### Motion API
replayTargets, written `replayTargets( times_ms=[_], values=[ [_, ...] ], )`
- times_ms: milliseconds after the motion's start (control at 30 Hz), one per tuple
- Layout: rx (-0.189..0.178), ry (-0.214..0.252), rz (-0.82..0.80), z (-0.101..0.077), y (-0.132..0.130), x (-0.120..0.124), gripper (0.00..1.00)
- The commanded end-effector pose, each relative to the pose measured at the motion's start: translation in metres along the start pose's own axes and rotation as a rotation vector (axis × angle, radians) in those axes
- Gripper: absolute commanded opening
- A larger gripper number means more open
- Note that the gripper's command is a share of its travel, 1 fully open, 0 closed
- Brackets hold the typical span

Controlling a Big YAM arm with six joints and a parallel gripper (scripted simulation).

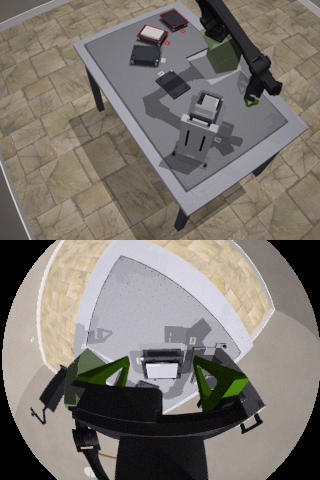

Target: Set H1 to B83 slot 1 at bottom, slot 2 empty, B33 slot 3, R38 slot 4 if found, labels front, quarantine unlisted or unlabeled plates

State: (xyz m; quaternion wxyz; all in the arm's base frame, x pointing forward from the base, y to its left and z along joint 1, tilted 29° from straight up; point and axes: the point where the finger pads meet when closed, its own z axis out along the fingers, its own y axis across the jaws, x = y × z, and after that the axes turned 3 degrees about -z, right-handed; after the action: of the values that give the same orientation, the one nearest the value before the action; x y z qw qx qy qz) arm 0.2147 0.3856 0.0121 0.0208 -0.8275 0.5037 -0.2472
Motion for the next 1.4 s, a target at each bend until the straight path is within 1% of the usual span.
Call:
replayTargets(
  times_ms=[0, 367, 433, 467, 533, 800, 900, 933, 1000, 1033, 1067, 1367],
  values=[
    [-0.001, -0.003, -0.010, 0.013, -0.005, 0.001, 1.00],
    [0.001, -0.002, -0.010, 0.050, -0.005, 0.002, 1.00],
    [0.001, -0.002, -0.010, 0.050, -0.005, 0.002, 1.00],
    [0.015, -0.015, 0.000, 0.048, -0.015, -0.003, 1.00],
    [-0.001, -0.001, -0.011, 0.060, -0.004, 0.002, 1.00],
    [0.001, -0.002, -0.010, 0.087, -0.005, 0.002, 1.00],
    [0.007, -0.007, -0.005, 0.086, -0.009, 0.000, 1.00],
    [0.022, -0.021, -0.002, 0.074, -0.013, -0.006, 1.00],
    [0.022, -0.021, -0.002, 0.074, -0.013, -0.006, 1.00],
    [0.039, -0.033, -0.007, 0.068, -0.014, -0.006, 1.00],
    [0.022, -0.021, -0.002, 0.074, -0.013, -0.006, 1.00],
    [0.022, -0.021, -0.002, 0.074, -0.013, -0.006, 1.00]
  ],
)
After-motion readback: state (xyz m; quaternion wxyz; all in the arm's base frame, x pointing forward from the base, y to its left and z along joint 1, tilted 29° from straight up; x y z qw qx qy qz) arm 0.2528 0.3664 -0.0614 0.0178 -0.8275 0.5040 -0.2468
